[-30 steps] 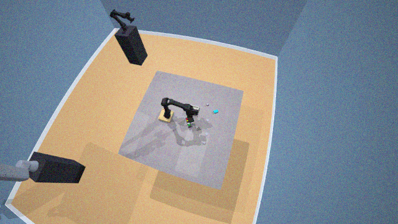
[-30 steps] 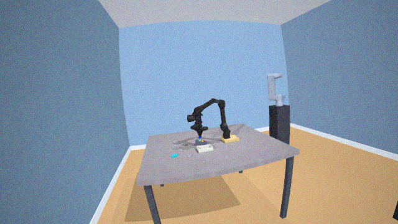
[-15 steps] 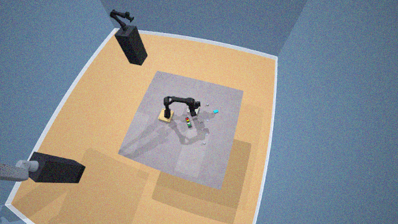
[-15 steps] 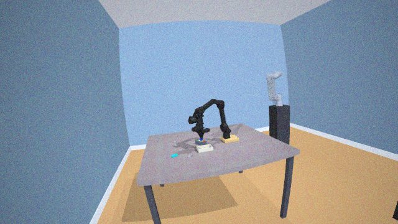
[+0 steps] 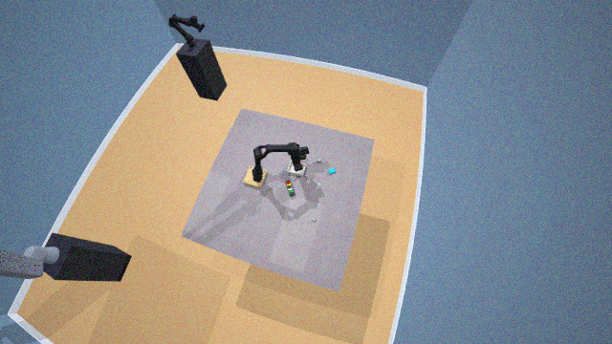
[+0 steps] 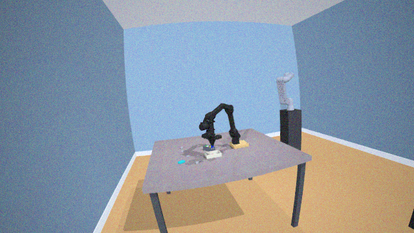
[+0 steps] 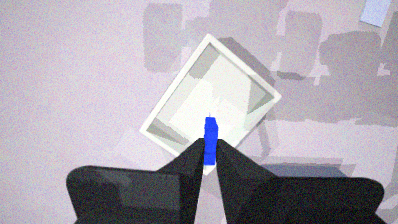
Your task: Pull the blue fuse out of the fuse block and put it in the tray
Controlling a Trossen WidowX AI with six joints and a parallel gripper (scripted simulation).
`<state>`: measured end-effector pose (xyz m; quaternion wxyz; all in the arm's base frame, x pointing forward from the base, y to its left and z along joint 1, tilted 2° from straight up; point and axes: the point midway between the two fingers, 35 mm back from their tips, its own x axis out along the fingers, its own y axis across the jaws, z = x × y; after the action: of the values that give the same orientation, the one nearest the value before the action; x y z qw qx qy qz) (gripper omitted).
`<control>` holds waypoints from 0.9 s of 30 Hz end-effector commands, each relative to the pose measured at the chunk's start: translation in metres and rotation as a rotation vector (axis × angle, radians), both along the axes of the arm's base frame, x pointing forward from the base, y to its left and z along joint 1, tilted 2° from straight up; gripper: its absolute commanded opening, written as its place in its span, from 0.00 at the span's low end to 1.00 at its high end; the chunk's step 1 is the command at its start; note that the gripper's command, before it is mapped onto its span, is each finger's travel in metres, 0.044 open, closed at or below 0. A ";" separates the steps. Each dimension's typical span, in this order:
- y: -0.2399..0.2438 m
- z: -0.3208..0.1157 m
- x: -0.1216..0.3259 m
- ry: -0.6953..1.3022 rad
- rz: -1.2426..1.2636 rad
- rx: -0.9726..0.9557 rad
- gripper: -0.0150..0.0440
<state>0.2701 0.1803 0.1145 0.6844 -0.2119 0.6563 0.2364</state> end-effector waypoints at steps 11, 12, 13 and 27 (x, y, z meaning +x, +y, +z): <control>0.002 -0.020 0.002 -0.004 -0.006 0.001 0.25; 0.002 -0.021 0.002 -0.004 -0.006 0.001 0.25; 0.002 -0.023 0.002 -0.004 -0.006 0.001 0.25; 0.004 -0.035 0.003 -0.006 -0.002 0.004 0.34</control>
<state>0.2728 0.1837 0.0788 0.6868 -0.2104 0.6543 0.2363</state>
